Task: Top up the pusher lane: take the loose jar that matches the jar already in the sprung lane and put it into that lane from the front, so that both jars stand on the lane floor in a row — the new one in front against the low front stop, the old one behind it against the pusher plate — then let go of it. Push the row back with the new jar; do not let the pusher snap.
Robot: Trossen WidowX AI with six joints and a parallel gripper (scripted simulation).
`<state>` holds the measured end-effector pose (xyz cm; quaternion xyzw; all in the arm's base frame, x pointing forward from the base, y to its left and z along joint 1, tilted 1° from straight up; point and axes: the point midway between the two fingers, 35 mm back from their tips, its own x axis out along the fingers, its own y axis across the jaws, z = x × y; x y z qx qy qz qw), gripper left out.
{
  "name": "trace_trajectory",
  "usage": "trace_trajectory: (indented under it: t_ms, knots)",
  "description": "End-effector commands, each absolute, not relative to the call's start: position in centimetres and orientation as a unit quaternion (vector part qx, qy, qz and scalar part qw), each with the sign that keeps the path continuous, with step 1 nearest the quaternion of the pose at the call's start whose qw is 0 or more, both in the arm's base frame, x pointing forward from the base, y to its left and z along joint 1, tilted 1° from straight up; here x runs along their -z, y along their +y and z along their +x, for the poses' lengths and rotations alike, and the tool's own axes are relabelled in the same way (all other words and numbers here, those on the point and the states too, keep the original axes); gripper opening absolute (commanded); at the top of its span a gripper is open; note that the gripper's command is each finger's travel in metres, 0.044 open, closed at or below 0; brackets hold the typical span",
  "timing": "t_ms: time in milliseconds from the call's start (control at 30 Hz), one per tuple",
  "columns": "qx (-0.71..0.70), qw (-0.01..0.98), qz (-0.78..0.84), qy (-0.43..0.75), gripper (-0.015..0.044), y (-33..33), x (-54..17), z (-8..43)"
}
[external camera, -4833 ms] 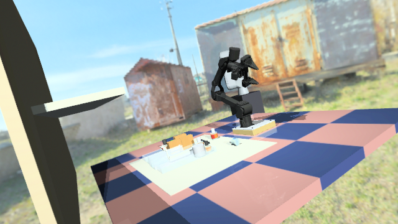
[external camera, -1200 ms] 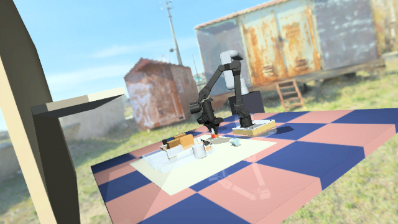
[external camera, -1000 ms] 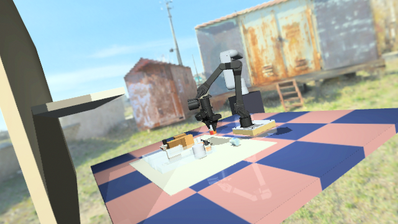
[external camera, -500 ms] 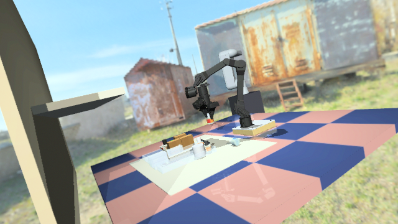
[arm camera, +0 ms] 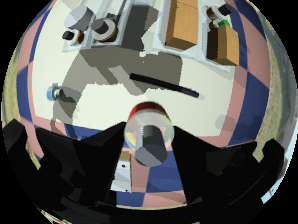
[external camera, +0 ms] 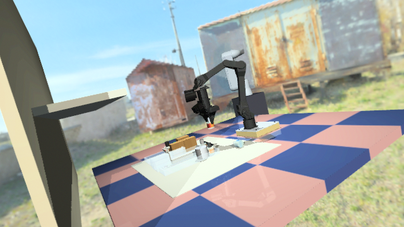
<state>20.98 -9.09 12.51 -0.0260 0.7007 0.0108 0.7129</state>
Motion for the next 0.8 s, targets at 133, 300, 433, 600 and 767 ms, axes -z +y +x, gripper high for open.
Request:
trace_trajectory:
  t_ms: [133, 300, 433, 600, 767]
  knots:
    - [-0.005, 0.716, -0.022, 0.698, 0.0, -6.6, -11.6, 24.0]
    - [-0.003, 0.717, -0.02, 0.697, 0.0, -4.7, -10.8, 25.5]
    - [-0.002, 0.717, -0.017, 0.697, 0.0, -3.1, -10.2, 26.6]
    - [0.0, 0.717, -0.014, 0.697, 0.0, -0.8, -9.3, 27.8]
    - [0.0, 0.718, -0.013, 0.696, 0.0, 0.4, -8.9, 28.3]
